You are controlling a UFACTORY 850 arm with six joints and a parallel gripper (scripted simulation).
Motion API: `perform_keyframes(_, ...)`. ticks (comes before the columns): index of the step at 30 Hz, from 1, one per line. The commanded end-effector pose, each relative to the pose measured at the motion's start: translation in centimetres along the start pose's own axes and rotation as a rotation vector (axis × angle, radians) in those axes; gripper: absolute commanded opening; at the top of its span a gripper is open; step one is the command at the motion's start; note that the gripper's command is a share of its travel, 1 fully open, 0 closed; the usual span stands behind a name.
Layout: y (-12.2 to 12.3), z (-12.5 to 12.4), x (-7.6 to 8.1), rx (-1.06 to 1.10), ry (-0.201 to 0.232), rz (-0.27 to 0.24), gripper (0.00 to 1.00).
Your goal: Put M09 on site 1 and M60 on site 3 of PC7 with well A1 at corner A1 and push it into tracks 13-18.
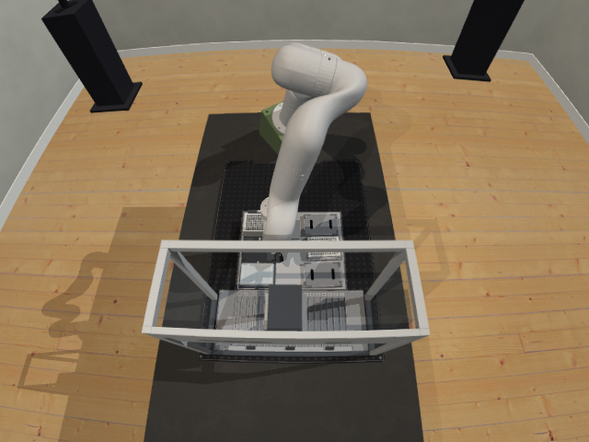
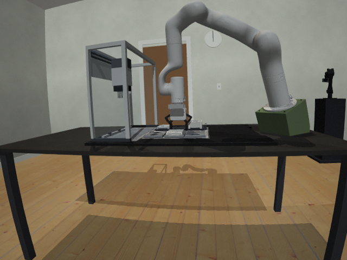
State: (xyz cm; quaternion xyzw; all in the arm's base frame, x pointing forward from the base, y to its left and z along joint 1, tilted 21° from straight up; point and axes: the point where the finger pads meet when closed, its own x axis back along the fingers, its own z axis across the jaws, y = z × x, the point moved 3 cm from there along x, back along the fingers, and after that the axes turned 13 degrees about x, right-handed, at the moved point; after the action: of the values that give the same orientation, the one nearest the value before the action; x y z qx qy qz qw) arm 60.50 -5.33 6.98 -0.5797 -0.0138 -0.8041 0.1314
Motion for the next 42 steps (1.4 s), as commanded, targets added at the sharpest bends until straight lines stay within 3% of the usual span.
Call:
perform_keyframes(1,0.2,0.0,0.1,0.000,0.001,-0.001,1.00)
perform_keyframes(42,2.0,-0.4,0.1,0.000,0.001,-0.001,1.00)
